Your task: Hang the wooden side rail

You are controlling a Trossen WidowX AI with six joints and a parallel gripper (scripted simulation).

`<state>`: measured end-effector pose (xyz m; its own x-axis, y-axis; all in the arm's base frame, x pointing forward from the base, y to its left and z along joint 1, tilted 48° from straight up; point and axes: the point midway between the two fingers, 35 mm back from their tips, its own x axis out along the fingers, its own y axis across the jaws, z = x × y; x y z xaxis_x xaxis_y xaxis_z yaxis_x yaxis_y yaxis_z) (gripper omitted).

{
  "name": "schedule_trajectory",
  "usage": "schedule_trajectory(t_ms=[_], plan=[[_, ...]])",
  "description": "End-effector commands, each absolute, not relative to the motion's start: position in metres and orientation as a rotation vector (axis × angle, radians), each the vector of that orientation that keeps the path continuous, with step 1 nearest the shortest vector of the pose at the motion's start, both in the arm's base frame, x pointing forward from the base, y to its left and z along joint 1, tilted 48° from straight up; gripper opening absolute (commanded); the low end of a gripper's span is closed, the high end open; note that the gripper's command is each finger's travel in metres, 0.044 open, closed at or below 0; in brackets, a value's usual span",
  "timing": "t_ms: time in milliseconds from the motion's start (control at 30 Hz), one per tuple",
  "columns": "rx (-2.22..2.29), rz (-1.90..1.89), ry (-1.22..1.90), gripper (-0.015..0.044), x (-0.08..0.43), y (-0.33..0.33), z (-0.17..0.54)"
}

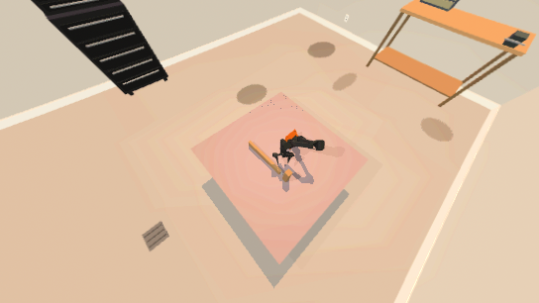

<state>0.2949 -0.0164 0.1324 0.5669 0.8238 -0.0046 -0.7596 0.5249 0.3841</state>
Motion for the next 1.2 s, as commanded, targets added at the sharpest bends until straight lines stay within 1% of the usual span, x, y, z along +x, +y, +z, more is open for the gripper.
schedule_trajectory(t_ms=[0, 700, 1167], plan=[[0.424, 0.96, 0.225, 0.044, 0.293, -0.016, 0.132], [0.45, 0.955, 0.238, 0.044, 0.294, -0.017, 0.131], [1.059, 0.655, 0.555, 0.044, 0.382, -0.062, 0.111]])
